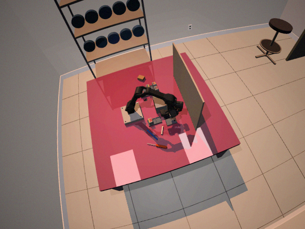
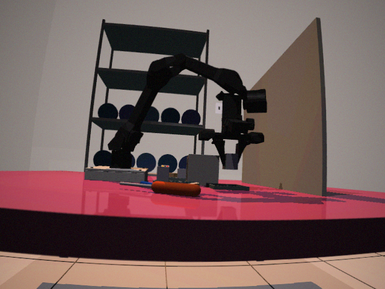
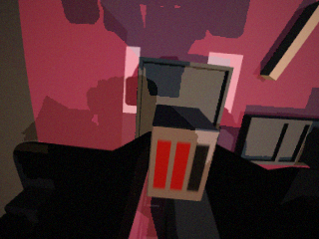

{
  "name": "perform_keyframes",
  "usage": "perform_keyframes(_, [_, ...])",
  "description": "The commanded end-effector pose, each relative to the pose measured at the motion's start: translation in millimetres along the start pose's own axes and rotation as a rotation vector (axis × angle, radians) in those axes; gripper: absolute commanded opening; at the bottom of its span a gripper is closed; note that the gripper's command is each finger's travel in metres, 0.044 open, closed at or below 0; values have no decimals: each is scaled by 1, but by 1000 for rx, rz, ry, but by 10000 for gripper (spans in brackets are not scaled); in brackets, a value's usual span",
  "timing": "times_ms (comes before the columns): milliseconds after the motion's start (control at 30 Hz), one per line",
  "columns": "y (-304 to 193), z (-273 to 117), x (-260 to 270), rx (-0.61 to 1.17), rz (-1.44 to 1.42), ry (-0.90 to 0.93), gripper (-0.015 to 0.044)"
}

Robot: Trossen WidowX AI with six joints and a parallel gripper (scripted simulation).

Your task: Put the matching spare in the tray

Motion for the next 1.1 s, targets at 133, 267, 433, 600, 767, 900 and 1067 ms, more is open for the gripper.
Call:
perform_keyframes(133, [0, 7, -1, 0, -3, -2, 0])
perform_keyframes(267, [0, 10, -2, 0, -3, -2, 0])
perform_keyframes(433, [-1, 14, -2, 0, -3, -2, 0])
perform_keyframes(600, [-1, 18, -3, 0, -3, -2, 0])
perform_keyframes(767, [-1, 22, -4, 0, -3, -2, 0])
perform_keyframes(900, [-1, 25, -4, 0, -3, -2, 0])
perform_keyframes(1067, [-2, 28, -5, 0, -3, -3, 0])
Point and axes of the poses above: the point midway between the two fingers, 35 mm back from their tips, its own z axis out along the fingers, its own x axis across the jaws, y = z × x, the point moved 7 cm from there along -z, back along the fingers, and after that the axes turned 4 degrees about z, right-handed, at the moved point
